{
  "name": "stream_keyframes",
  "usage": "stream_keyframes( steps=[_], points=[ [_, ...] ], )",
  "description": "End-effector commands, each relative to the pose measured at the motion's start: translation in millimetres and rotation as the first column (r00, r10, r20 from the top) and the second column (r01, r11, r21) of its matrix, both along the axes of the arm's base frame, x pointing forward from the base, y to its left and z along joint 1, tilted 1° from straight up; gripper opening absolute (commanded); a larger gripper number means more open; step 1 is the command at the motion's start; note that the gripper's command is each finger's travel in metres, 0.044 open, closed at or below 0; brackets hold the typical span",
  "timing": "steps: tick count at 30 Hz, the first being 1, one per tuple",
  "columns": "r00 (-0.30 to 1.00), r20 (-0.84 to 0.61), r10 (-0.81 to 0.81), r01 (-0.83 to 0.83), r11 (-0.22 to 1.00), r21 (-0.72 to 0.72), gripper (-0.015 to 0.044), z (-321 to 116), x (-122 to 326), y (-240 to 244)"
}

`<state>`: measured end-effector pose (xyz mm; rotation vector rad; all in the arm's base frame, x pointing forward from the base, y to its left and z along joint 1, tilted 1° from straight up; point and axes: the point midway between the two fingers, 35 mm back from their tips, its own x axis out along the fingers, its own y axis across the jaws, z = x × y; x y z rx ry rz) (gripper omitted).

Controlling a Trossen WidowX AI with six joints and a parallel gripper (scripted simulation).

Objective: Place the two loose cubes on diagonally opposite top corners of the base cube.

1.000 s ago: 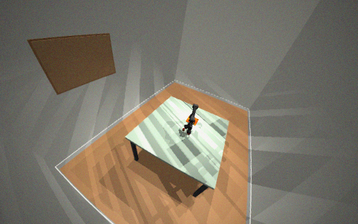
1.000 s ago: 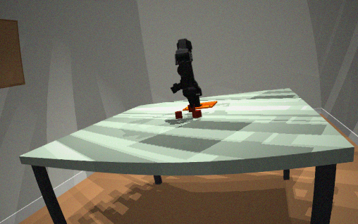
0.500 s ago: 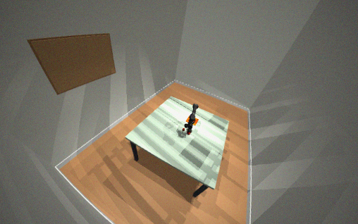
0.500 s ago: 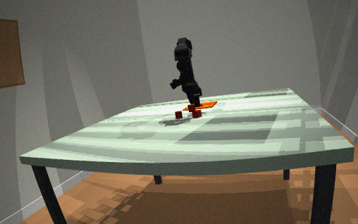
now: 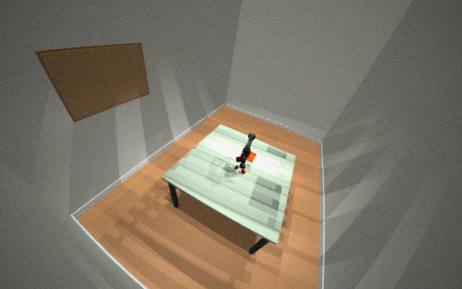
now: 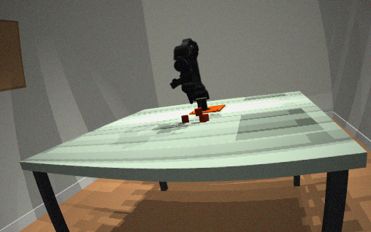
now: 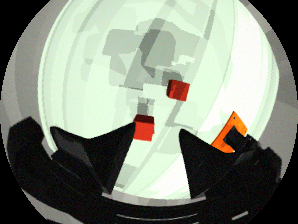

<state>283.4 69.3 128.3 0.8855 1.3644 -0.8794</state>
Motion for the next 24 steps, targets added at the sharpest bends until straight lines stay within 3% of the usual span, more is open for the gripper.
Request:
stream_keyframes(
  steps=[1, 9, 17, 24],
  points=[
    [1.0, 0.014, -0.008, 0.008, 1.0, 0.003, 0.0265, 18.6, -5.1, -29.0],
    [1.0, 0.015, -0.014, 0.014, 1.0, 0.001, 0.0265, 30.9, -14.3, -54.9],
    [1.0, 0.015, -0.014, 0.014, 1.0, 0.001, 0.0265, -24.8, -12.1, -55.2],
    [1.0, 0.015, -0.014, 0.014, 1.0, 0.001, 0.0265, -35.6, -12.2, -55.3]
  ],
)
